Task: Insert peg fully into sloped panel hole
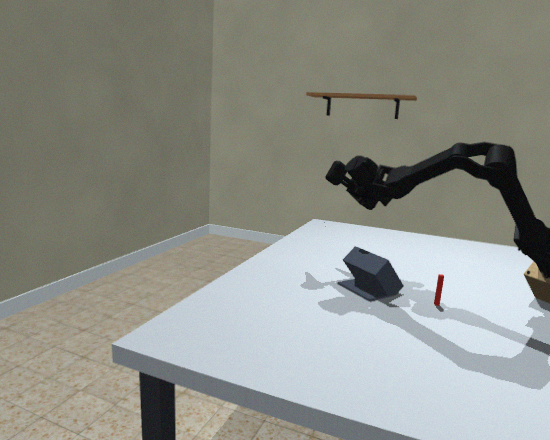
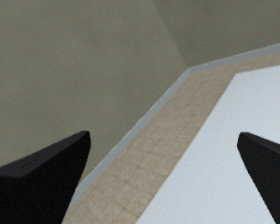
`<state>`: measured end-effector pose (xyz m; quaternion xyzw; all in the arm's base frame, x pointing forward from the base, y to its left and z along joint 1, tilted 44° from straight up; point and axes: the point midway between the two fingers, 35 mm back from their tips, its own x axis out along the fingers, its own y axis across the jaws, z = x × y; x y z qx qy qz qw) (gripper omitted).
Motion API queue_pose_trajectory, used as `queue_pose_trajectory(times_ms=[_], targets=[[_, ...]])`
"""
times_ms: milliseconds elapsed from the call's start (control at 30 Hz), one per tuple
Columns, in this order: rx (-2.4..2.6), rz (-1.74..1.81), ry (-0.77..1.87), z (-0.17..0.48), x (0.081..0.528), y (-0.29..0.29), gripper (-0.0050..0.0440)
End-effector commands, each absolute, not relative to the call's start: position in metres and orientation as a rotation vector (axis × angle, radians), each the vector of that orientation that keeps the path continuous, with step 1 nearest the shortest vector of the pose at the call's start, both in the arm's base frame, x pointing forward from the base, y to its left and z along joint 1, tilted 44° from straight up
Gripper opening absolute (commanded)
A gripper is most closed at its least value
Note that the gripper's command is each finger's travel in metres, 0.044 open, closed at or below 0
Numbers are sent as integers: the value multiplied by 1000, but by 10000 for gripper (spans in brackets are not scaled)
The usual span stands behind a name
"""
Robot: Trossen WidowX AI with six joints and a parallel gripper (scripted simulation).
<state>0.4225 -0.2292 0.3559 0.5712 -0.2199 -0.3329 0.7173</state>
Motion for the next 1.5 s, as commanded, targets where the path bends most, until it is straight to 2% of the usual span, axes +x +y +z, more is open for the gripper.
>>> queue_pose_trajectory(times_ms=[0,633,1033,1467], targets=[[1301,-700,-444,361,416,-208,440],[1476,-616,-80,331,390,-105,440],[1556,-595,146,308,356,-51,440],[1600,-613,462,271,297,10,440]])
